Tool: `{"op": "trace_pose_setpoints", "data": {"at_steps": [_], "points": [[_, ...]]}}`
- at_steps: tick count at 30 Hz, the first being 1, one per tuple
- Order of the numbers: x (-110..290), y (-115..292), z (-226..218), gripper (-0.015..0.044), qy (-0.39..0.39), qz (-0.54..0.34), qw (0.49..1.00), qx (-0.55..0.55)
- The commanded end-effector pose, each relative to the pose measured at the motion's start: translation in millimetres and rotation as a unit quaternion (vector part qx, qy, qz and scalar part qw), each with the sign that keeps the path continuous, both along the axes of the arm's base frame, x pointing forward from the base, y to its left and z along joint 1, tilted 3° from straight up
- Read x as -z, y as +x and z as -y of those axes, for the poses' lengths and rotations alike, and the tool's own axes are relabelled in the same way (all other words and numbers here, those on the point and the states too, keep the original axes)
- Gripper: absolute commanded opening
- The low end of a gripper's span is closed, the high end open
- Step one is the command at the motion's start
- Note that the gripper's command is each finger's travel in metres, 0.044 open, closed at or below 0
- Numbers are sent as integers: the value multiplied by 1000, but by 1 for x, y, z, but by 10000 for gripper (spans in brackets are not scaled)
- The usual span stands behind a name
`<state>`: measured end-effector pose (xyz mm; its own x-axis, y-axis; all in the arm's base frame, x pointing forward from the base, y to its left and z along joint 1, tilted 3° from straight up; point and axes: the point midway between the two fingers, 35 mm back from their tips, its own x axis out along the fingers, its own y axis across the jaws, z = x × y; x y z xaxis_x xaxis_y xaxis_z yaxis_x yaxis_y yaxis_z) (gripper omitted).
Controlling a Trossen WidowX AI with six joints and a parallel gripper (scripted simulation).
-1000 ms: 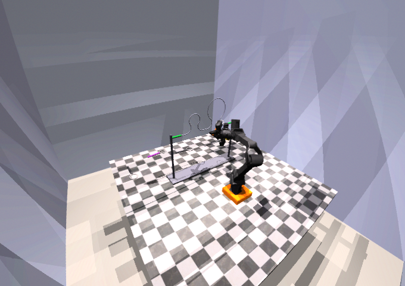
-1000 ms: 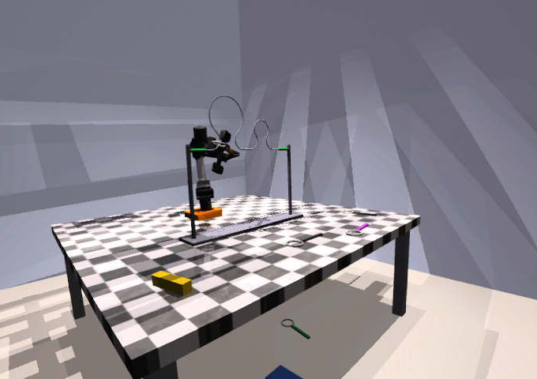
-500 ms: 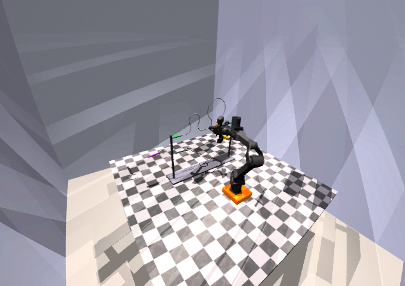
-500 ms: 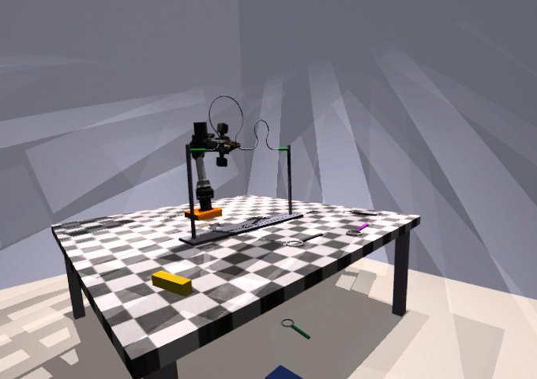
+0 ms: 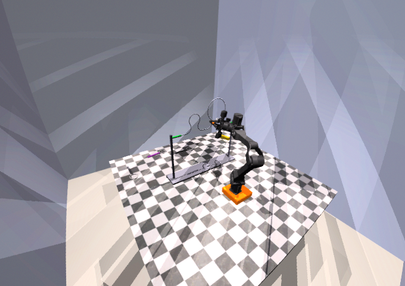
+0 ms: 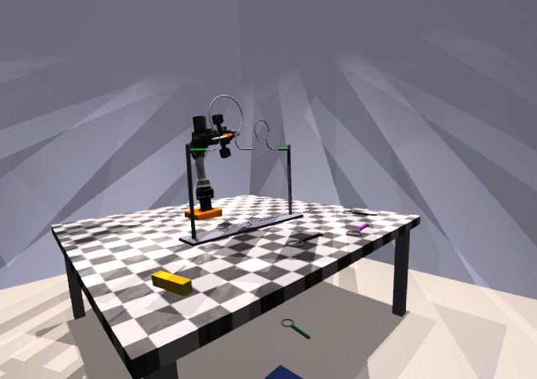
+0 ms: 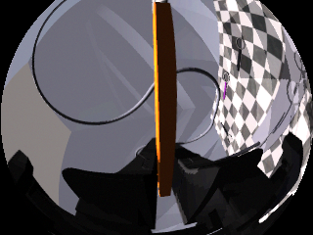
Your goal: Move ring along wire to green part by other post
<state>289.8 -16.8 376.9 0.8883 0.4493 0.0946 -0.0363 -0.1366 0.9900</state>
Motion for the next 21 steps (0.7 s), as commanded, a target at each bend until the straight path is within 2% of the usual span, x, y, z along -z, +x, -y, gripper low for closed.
{"op": "trace_pose_setpoints", "data": {"at_steps": [1,12,21], "points": [[-16,0,3,-150,48,4,999,0],[-50,-2,15,-150,163,8,987,-3],[-70,-3,28,-150,226,10,974,-5]]}}
